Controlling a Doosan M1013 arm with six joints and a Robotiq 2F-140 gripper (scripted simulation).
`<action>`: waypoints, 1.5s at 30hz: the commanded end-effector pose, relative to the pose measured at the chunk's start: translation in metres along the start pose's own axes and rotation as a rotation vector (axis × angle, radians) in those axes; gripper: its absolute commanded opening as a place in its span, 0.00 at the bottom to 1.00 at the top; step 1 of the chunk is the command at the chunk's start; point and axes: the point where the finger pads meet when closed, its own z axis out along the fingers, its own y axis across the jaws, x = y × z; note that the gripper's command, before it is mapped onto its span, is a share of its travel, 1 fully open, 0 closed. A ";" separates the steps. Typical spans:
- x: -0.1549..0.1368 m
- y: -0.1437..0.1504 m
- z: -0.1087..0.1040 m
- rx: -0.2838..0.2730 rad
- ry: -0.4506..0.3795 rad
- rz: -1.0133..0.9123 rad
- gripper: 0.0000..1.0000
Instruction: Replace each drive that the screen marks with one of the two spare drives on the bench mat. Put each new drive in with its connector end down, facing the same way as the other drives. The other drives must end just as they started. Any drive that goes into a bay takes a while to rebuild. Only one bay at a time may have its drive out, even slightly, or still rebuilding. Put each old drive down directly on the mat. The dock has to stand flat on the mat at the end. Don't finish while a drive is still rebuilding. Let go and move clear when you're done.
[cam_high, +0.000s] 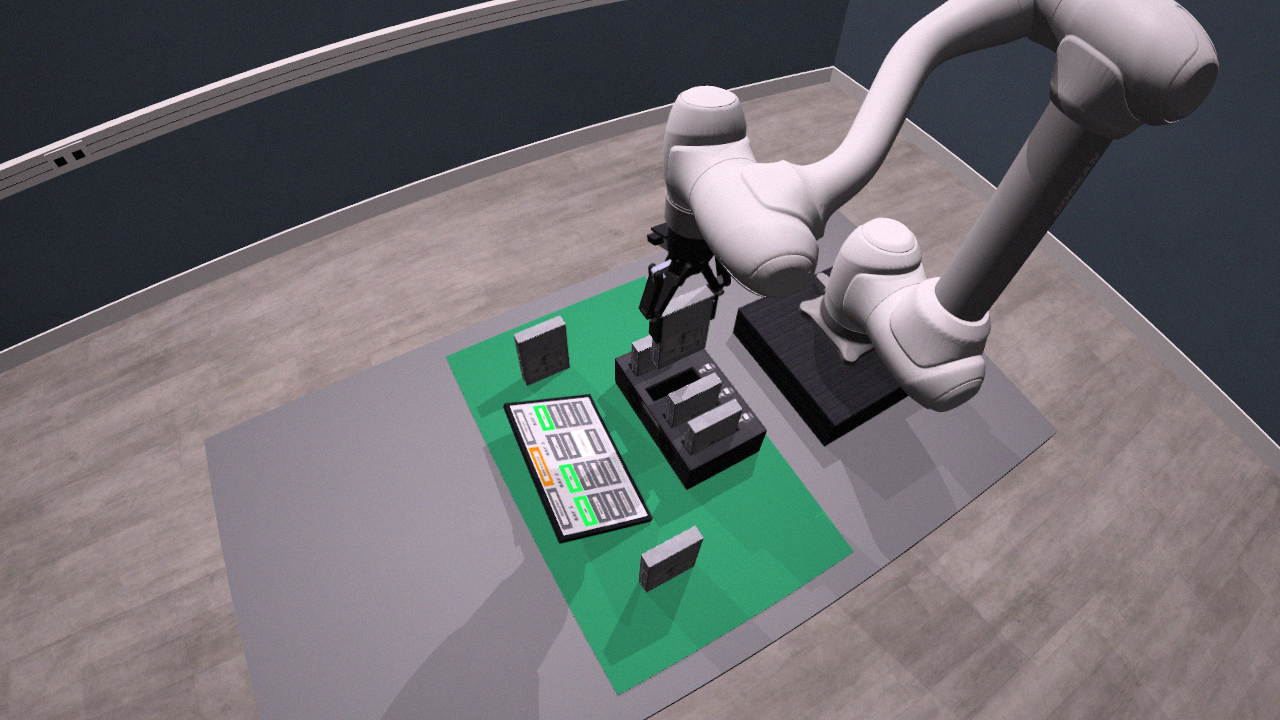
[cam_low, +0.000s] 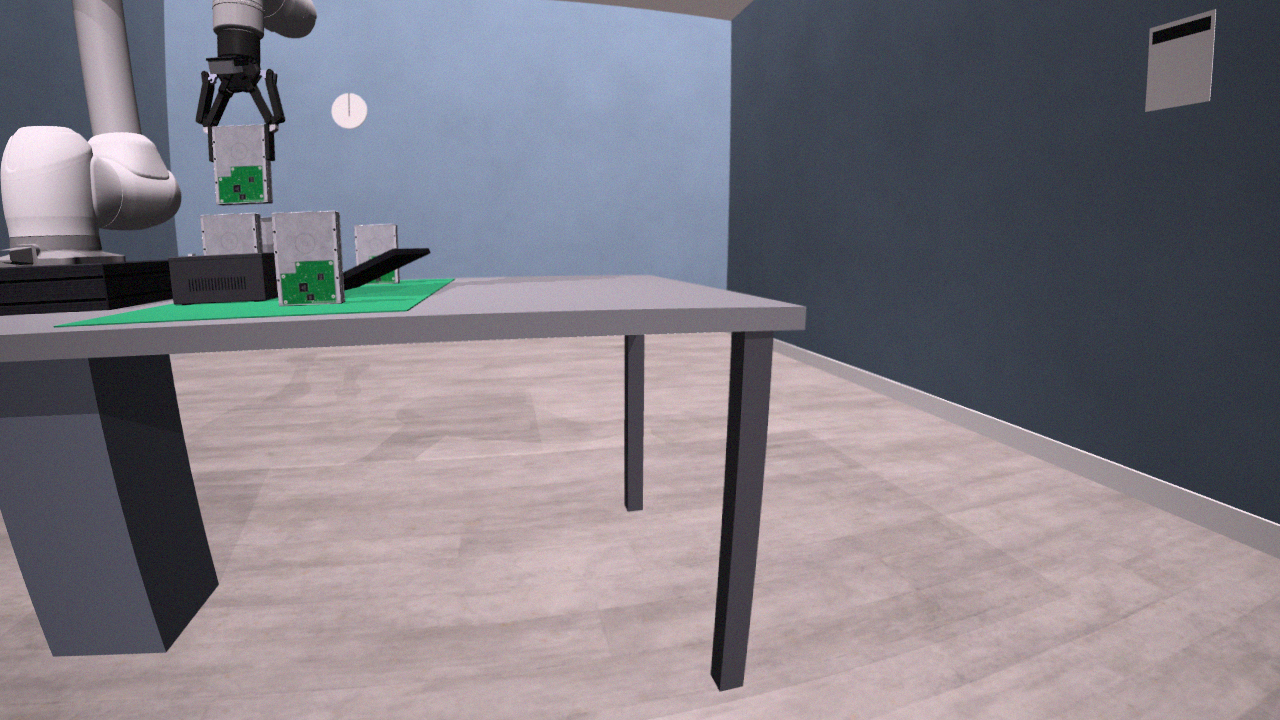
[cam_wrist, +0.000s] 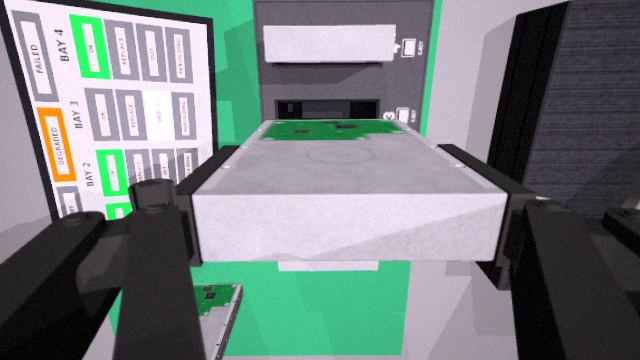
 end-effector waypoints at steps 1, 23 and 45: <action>0.000 -0.001 0.000 0.001 0.000 0.000 0.10; 0.000 -0.001 0.016 0.001 0.000 0.000 0.10; 0.000 -0.002 0.051 0.001 0.000 0.000 0.10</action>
